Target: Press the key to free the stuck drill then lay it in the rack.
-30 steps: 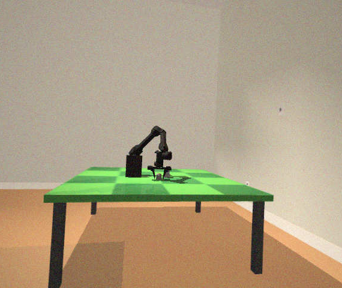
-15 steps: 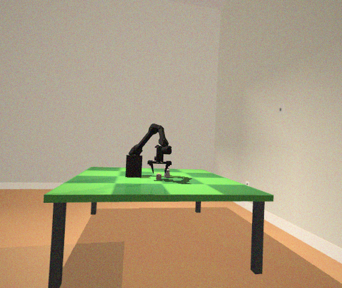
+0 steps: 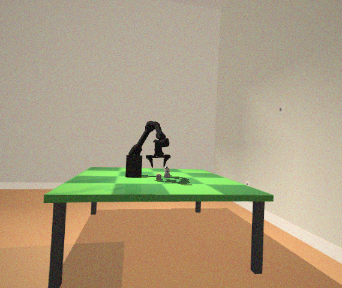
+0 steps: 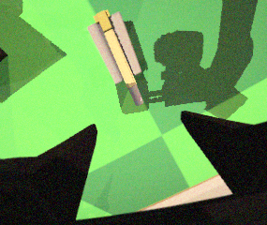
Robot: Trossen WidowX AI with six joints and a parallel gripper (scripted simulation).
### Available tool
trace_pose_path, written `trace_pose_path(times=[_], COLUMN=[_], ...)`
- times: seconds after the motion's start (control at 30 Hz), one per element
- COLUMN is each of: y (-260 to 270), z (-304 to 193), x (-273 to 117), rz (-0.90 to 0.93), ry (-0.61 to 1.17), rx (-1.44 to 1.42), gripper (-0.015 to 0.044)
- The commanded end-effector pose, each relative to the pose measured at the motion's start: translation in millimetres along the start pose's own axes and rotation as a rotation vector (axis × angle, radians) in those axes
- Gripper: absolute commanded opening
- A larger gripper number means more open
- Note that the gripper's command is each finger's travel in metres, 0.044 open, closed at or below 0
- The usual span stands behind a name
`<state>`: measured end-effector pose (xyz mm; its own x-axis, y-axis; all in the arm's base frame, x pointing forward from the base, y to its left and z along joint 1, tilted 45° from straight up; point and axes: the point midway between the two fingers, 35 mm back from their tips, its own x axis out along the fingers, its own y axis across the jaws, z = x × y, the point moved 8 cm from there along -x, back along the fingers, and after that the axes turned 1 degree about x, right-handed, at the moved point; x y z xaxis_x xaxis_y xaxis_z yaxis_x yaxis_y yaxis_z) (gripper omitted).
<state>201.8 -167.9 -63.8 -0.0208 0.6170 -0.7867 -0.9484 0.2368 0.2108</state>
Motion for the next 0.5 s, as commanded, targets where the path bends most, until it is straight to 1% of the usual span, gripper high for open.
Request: trace_pose_path(times=[0.0, 0.2, 0.47], y=[27, 67, 98], z=[-14, -28, -34], x=[-27, -57, -74], rz=[-0.126, -0.384, -0.628], ry=[0.139, 0.247, 0.258], rx=[0.496, 1.158, 1.635], gripper=[0.044, 0.044, 0.044])
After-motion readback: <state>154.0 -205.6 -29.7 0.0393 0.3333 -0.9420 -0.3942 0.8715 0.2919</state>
